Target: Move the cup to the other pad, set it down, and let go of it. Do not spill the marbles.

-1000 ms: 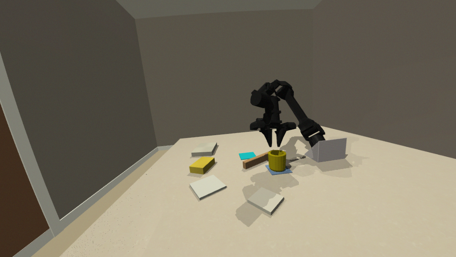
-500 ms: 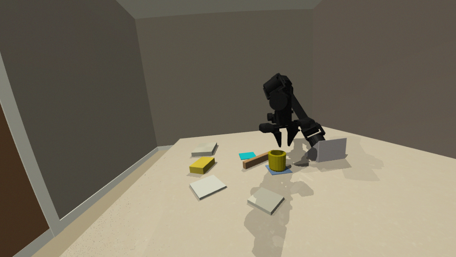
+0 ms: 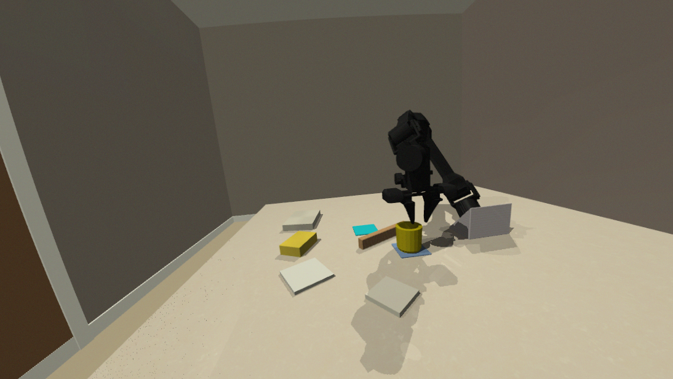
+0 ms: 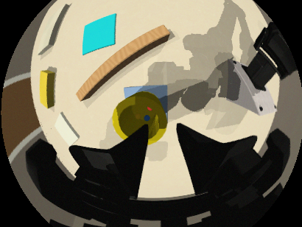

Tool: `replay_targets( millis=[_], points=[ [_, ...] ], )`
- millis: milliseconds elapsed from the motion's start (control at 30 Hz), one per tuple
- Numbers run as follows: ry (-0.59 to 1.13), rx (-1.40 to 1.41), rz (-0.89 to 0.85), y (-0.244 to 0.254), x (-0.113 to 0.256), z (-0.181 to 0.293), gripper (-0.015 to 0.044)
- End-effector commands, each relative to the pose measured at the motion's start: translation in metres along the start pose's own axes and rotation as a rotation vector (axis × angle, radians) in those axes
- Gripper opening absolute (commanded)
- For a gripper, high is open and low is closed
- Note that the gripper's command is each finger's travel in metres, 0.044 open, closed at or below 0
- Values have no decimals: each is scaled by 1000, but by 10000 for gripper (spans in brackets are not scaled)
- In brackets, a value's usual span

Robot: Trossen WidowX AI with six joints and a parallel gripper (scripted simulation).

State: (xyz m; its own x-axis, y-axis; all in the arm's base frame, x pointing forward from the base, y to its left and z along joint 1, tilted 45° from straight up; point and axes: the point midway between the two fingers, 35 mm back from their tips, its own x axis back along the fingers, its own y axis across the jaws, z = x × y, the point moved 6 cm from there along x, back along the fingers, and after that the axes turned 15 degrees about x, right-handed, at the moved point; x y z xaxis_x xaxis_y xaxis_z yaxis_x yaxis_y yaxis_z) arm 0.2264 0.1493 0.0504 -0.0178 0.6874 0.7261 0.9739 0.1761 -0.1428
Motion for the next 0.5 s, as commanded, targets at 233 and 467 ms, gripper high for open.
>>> replay_targets(
  millis=[233, 467],
  points=[
    [-5, 5, -2, 0, -18, -1, 166],
    [-6, 4, -2, -1, -29, -1, 166]
  ],
)
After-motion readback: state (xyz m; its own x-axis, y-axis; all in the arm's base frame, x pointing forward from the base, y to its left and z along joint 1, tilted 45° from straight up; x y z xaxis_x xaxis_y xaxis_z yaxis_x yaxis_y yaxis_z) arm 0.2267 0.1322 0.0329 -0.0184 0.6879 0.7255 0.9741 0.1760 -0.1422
